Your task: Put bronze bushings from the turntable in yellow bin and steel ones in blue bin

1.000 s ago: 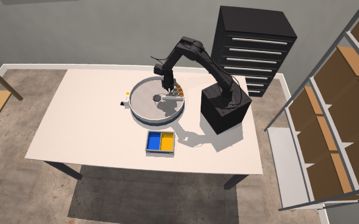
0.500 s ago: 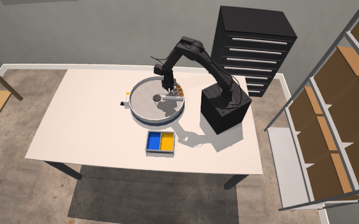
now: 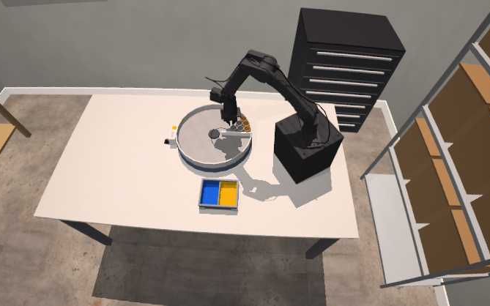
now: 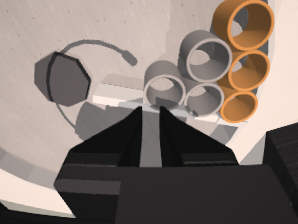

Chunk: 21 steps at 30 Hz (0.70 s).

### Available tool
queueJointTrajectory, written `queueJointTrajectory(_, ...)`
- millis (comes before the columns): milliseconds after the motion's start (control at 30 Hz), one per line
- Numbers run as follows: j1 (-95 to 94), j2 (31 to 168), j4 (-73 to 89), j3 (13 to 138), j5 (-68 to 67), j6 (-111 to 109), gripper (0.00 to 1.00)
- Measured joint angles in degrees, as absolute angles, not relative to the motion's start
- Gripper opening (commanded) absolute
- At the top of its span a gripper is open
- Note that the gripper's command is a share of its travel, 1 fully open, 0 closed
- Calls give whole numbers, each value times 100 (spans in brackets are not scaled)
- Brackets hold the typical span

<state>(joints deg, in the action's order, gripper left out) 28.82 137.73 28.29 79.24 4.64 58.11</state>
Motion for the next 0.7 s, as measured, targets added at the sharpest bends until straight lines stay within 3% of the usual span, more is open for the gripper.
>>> queueJointTrajectory(700,2882,13775,2829,7966,462,5811,14)
